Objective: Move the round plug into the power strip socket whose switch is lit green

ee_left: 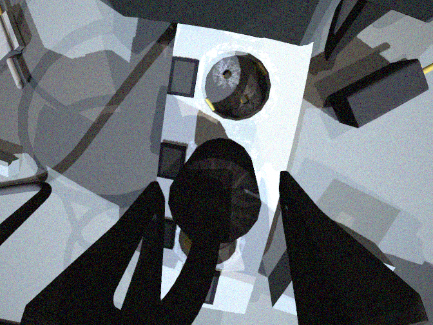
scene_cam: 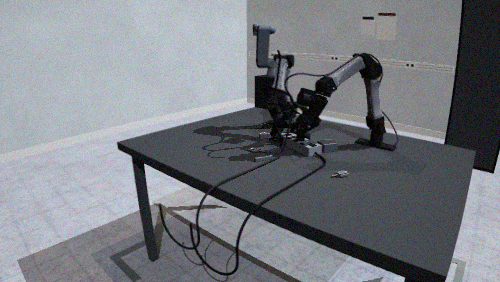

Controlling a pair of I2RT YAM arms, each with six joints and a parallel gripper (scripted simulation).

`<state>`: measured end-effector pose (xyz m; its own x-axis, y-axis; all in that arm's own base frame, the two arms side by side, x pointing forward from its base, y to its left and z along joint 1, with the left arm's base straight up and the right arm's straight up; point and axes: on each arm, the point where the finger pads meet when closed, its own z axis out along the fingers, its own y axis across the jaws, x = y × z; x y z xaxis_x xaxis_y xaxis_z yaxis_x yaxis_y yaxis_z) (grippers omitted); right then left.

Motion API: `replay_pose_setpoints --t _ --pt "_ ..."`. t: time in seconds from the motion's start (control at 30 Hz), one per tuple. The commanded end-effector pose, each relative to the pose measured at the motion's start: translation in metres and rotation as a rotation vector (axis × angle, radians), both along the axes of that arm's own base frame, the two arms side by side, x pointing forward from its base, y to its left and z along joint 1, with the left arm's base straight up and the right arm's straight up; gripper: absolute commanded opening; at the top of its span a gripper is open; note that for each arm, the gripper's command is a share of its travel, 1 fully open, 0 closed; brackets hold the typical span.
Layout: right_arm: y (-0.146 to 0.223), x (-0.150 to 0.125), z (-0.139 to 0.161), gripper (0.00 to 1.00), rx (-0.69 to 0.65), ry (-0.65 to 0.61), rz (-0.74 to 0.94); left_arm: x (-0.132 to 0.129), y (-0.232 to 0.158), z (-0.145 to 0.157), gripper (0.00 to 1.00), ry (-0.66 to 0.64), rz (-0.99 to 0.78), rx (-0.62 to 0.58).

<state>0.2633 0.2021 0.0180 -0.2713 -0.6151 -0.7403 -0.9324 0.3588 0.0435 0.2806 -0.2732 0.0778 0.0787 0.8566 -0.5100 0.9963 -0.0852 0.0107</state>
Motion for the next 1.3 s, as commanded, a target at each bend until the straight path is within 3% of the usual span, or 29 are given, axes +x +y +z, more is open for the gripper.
replay_pose_setpoints --t 0.0,0.03,0.07,0.3,0.37,0.43,0.5,0.53,0.6,0.67,0.7,1.0,1.27 --pt "0.01 0.023 0.017 0.99 0.024 -0.064 -0.011 0.002 -0.005 -0.014 0.59 -0.001 0.009 0.004" --pt "0.009 0.022 0.016 0.97 0.024 -0.064 -0.011 0.002 -0.005 -0.016 0.57 -0.001 0.009 0.004" --pt "0.009 0.022 0.016 0.89 0.024 -0.064 -0.011 0.002 -0.004 -0.018 0.56 -0.001 0.009 0.005" --pt "0.008 0.019 0.016 0.76 0.024 -0.064 -0.011 0.001 -0.002 -0.017 0.52 0.0 0.009 0.005" --pt "0.008 0.018 0.016 0.7 0.024 -0.064 -0.011 0.001 -0.002 -0.017 0.45 0.0 0.009 0.005" --pt "0.007 0.017 0.016 0.48 0.024 -0.064 -0.011 0.001 -0.002 -0.017 0.39 0.0 0.009 0.005" --pt "0.007 0.017 0.016 0.7 0.024 -0.064 -0.011 0.001 -0.003 -0.017 0.34 0.0 0.009 0.005" --pt "0.007 0.017 0.016 0.73 0.024 -0.064 -0.011 0.001 -0.003 -0.017 0.31 -0.001 0.009 0.005" --pt "0.007 0.017 0.016 0.73 0.024 -0.064 -0.011 0.002 -0.003 -0.017 0.08 -0.001 0.009 0.005" --pt "0.007 0.017 0.016 0.73 0.024 -0.064 -0.011 0.002 -0.003 -0.017 0.31 -0.001 0.009 0.005" --pt "0.007 0.017 0.016 0.73 0.024 -0.064 -0.011 0.002 -0.003 -0.017 0.33 -0.001 0.009 0.003" --pt "0.007 0.017 0.016 0.73 0.024 -0.064 -0.011 0.001 -0.001 -0.014 0.33 -0.015 0.008 -0.028" --pt "0.007 0.017 0.016 0.73 0.024 -0.064 -0.011 0.004 -0.009 -0.003 0.33 0.041 0.009 0.097"
